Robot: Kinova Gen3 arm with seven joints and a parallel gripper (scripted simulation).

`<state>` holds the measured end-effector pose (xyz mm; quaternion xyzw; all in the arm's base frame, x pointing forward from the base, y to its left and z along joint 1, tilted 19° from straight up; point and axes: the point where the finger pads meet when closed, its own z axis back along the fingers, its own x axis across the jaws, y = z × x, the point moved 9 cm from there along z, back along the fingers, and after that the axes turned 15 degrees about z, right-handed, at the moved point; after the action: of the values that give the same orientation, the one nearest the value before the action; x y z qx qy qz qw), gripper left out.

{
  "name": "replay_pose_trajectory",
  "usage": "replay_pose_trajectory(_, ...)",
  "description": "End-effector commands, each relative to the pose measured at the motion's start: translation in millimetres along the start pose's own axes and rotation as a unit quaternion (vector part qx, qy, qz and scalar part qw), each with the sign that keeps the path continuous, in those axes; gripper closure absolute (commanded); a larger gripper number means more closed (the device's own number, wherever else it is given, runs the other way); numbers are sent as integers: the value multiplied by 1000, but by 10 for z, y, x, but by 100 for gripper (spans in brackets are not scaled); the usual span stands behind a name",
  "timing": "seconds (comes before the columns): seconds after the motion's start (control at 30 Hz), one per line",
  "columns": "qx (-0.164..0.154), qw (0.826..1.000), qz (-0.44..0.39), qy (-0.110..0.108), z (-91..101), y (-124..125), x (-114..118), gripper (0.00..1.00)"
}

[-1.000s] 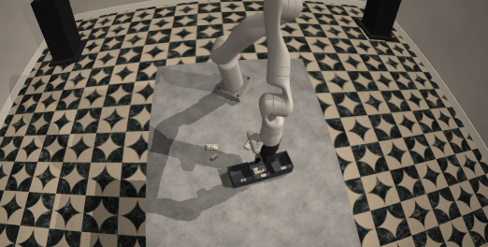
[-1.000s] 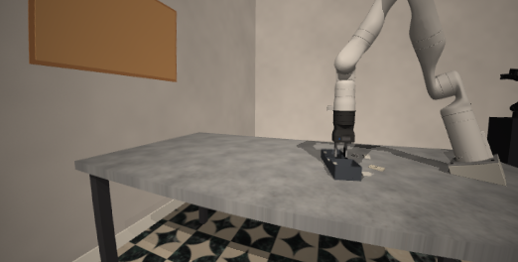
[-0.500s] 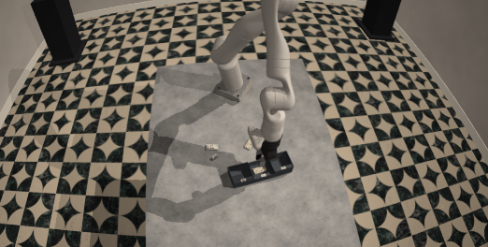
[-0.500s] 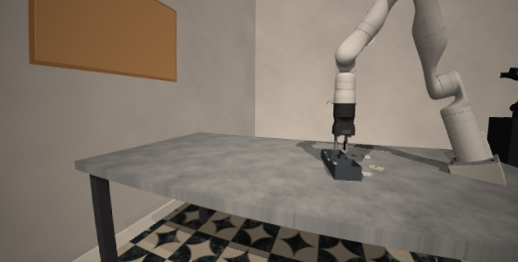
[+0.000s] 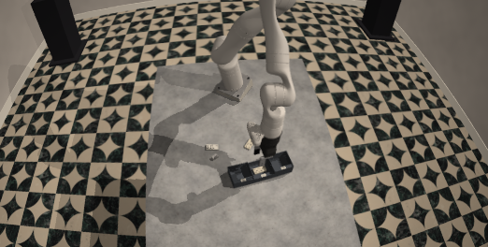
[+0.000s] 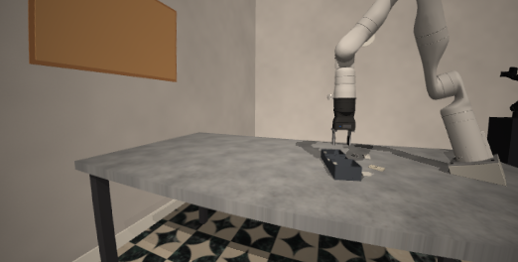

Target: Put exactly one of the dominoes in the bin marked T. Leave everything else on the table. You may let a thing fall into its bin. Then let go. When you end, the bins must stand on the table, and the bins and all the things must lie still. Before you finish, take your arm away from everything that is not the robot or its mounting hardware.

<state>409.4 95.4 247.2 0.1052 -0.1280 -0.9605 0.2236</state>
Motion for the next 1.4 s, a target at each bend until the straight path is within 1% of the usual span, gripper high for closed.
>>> replay_pose_trajectory(0.0, -4, 1000, 6, 8, 139, -56, -39, 0)
replay_pose_trajectory(0.3, -4, 1000, 6, 8, 498, -53, -34, 0)
replay_pose_trajectory(0.37, -4, 1000, 6, 8, 498, -53, -34, 0)
replay_pose_trajectory(0.87, -4, 1000, 6, 8, 1098, -49, -25, 0)
replay_pose_trajectory(0.93, -4, 1000, 6, 8, 1098, -49, -25, 0)
replay_pose_trajectory(1.0, -4, 1000, 6, 8, 1159, -48, -24, 0)
replay_pose_trajectory(1.37, -4, 1000, 6, 8, 1159, -48, -24, 0)
